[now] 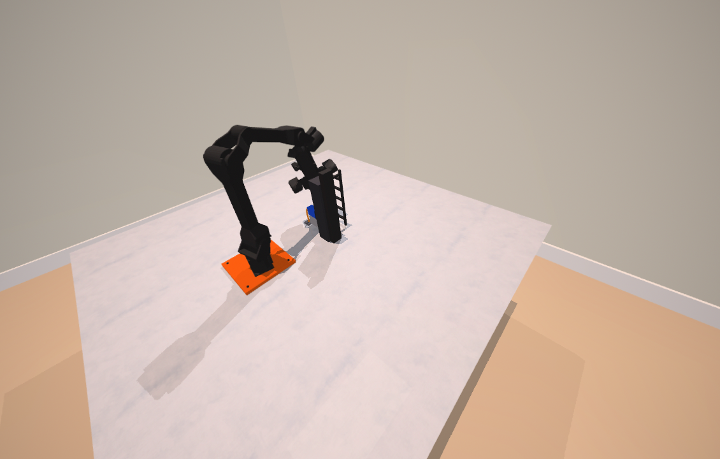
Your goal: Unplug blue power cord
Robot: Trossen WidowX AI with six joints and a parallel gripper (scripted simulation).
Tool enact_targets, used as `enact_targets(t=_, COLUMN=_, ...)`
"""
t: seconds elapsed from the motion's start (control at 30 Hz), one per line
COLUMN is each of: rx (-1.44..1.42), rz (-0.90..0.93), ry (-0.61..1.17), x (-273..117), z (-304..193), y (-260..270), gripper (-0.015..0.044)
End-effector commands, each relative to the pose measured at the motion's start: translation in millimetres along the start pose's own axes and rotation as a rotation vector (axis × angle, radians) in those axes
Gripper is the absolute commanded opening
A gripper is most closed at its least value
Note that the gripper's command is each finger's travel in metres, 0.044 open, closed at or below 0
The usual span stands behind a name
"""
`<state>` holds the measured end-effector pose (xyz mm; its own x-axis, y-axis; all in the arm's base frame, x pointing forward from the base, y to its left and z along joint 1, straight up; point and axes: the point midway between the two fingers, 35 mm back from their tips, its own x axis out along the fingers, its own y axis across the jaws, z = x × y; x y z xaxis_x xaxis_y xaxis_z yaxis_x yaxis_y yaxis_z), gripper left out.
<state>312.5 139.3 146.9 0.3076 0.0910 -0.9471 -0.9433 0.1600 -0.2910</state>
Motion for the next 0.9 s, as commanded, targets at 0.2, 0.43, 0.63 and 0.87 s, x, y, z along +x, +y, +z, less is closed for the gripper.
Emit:
enact_targets(t=0.2, rx=-0.337, rz=0.290, ry=0.078, x=-1, z=-15, y=71, gripper=0.0160)
enact_targets(t=0.43, rx=-0.337, rz=0.290, ry=0.078, x=-1, z=-16, y=69, gripper=0.0160)
enact_targets(t=0.63, rx=-0.337, rz=0.290, ry=0.079, x=-1, z=-23, y=66, gripper=0.0160)
enact_targets(t=0.87, rx=-0.337, rz=0.290, ry=0.080, x=-1, z=-34, y=62, gripper=0.0160)
